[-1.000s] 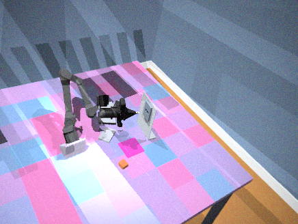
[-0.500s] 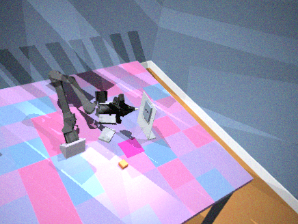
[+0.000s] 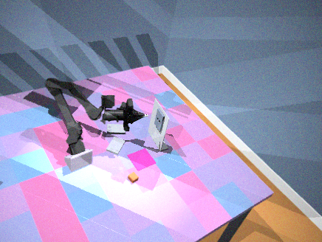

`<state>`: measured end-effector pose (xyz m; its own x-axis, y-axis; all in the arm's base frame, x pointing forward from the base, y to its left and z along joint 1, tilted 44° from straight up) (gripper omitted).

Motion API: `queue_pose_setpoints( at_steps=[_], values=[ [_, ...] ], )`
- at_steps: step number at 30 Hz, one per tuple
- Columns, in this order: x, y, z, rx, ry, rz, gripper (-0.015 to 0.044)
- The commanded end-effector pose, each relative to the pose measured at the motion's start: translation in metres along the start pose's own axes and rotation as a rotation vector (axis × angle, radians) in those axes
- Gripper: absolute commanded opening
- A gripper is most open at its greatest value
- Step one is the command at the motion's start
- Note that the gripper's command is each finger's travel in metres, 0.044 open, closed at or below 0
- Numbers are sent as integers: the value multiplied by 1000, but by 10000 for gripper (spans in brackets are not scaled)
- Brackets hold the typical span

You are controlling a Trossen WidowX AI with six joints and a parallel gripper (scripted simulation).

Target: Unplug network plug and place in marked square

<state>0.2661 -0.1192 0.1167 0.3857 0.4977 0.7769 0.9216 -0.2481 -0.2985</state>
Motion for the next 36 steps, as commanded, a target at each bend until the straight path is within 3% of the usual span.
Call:
queue_pose_setpoints(
  at_steps=[1, 16, 36],
  values=[
    [-5, 4, 1, 39, -9, 25, 0],
    [-46, 29, 17, 313, -40, 177, 0],
    [-90, 46, 42, 677, -52, 252, 0]
  ],
)
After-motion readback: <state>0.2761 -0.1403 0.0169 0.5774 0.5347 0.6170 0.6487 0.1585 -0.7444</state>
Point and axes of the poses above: the point midway between the two fingers, 35 mm back from their tips, its own y axis out along the fingers, its own z axis across the jaws, x = y × z, the point moved 6 cm from there along -y, back along the fingers, and after that the axes turned 13 degrees about y, right-handed, at the moved point
